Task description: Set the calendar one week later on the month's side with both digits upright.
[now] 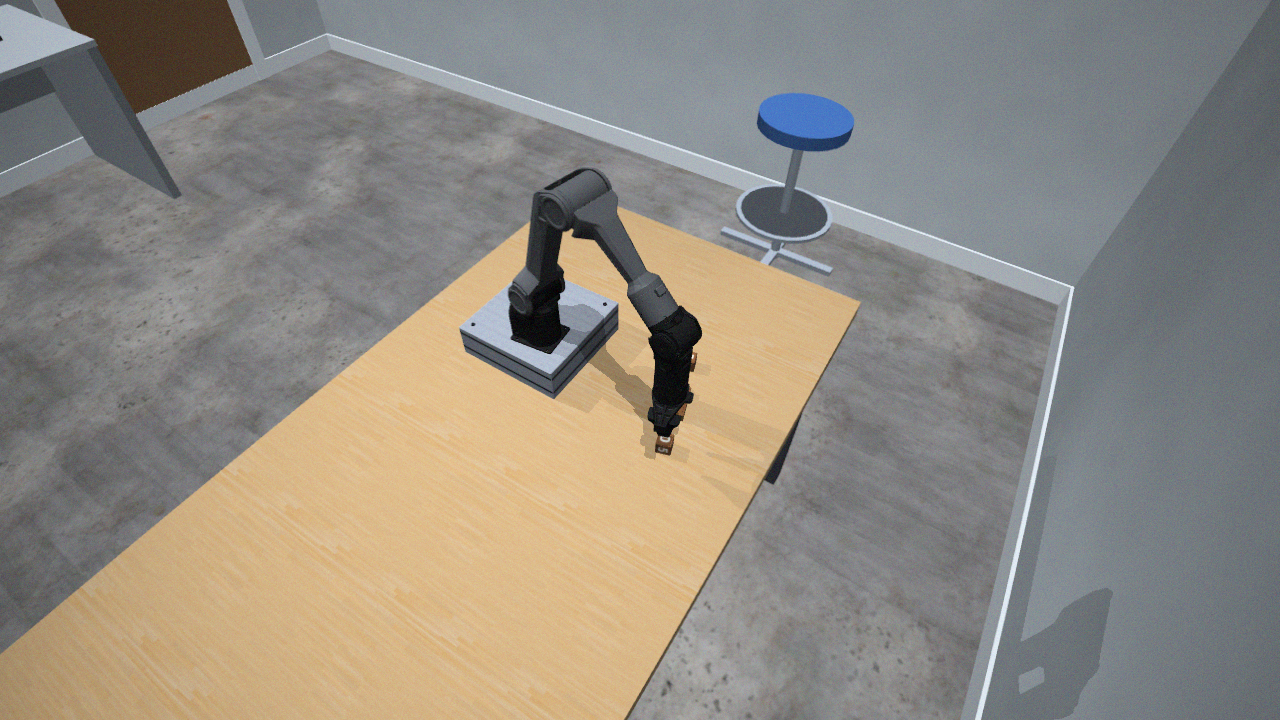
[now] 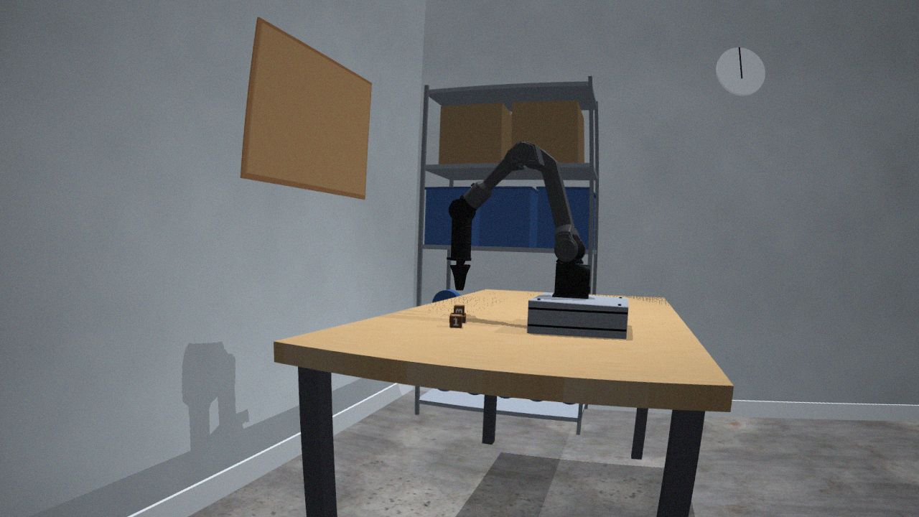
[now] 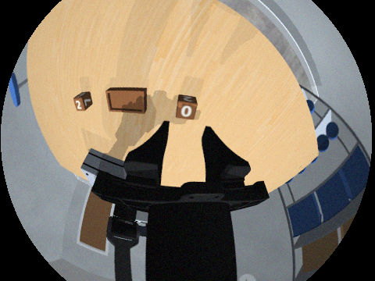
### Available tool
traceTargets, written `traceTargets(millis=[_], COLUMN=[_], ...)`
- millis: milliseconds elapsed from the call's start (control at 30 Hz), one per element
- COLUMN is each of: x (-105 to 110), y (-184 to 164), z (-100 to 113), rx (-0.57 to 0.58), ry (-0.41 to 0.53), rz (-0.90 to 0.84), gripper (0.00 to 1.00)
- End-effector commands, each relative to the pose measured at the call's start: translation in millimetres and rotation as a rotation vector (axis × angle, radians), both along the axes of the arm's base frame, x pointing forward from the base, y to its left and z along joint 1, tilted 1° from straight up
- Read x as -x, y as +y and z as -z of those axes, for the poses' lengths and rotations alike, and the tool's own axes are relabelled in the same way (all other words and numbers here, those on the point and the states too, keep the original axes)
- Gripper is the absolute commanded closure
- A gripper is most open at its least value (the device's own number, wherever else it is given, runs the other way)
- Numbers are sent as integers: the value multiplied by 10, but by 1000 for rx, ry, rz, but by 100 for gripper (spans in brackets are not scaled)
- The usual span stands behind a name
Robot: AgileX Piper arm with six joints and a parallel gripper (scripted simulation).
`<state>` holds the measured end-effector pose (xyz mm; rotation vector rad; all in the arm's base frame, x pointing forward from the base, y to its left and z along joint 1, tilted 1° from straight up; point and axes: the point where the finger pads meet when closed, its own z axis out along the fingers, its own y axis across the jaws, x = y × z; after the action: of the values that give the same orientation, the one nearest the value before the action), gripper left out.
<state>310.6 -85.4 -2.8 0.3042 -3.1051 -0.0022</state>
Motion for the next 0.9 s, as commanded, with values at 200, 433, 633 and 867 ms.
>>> traceTargets(millis=[200,433,633,867], x=[5,6,7,8], y=[-1,-3,-4,-4], z=[93,205,288,341], rx=[-1,-1,-1,-1], ry=[1,1,0,0], rz=[1,1,0,0], gripper=[39,39,39,39])
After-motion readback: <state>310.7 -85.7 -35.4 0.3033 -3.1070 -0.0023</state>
